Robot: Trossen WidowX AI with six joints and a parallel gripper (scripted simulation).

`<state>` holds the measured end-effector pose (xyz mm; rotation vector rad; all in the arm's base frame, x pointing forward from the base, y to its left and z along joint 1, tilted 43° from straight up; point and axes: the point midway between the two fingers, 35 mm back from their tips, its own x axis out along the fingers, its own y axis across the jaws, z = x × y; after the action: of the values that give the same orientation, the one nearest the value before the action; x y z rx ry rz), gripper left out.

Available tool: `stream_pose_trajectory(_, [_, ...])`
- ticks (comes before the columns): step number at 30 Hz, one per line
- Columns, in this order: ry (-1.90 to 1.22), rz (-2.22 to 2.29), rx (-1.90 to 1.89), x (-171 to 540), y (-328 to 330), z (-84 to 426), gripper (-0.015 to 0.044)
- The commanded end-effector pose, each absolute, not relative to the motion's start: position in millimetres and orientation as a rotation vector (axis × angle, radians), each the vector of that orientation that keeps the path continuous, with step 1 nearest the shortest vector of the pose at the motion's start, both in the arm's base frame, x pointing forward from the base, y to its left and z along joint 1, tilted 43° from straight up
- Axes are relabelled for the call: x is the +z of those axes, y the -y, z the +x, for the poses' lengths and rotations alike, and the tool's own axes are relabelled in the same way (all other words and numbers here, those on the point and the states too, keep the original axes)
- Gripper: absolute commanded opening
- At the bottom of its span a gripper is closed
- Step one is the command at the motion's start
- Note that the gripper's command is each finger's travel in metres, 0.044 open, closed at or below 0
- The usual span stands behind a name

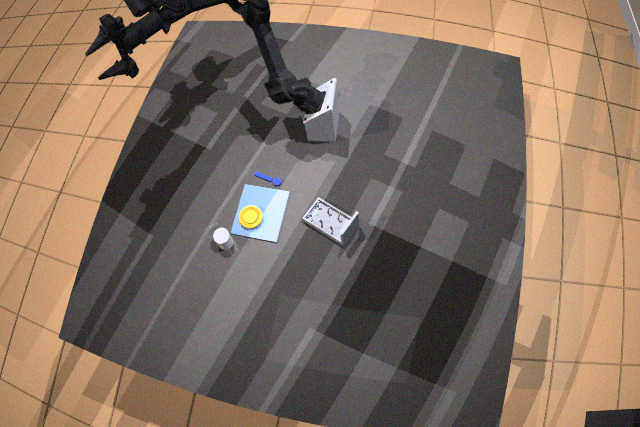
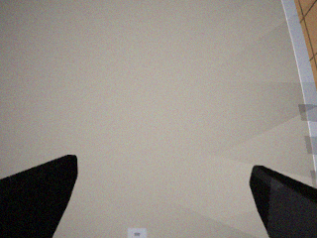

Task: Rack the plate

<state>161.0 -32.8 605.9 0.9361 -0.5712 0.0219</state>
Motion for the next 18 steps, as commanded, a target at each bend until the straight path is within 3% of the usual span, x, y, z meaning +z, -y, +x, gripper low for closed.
stream_pose_trajectory(1, [0.497, 0.896, -0.045, 587, 34, 188, 0.04])
stream_pose_trajectory(18, [0.136, 0.713, -0.262, 488, 30, 295, 0.04])
